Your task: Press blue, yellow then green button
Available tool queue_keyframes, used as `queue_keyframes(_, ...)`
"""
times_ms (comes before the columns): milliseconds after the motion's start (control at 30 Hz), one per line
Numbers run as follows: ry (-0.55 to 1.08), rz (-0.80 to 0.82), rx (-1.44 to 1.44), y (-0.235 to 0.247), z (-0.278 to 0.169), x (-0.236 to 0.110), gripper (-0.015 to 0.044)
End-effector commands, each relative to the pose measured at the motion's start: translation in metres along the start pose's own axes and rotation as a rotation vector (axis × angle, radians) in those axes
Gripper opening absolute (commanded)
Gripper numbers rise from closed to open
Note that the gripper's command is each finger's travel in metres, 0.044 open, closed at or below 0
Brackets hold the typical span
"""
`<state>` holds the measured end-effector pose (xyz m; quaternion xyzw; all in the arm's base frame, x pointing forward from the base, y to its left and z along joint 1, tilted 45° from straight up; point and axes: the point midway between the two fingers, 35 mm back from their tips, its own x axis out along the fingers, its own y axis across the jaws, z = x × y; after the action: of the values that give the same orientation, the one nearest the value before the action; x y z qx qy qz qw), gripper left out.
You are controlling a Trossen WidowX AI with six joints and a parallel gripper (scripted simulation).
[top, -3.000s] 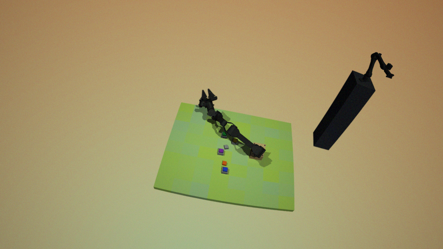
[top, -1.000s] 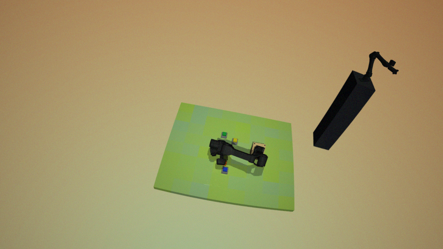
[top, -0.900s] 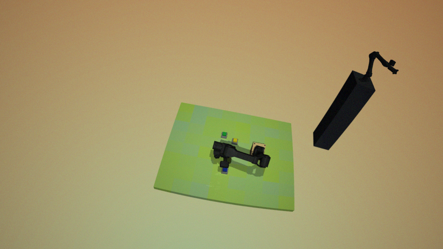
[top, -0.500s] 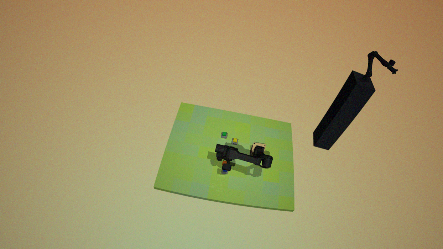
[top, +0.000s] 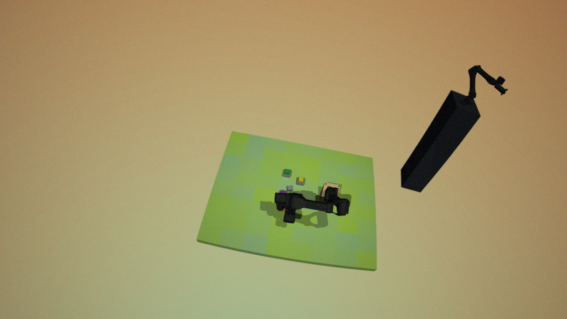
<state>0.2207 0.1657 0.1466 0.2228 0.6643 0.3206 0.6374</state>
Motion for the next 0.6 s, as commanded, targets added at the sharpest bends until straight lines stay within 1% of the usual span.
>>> queue_keyframes(0,0.001,0.002,0.004,0.000,-0.001,0.002,0.0020)
queue_keyframes(267,0.001,0.002,0.004,0.000,0.000,0.003,0.0020)
queue_keyframes(567,0.001,0.002,0.003,0.000,0.000,0.017,0.0020)
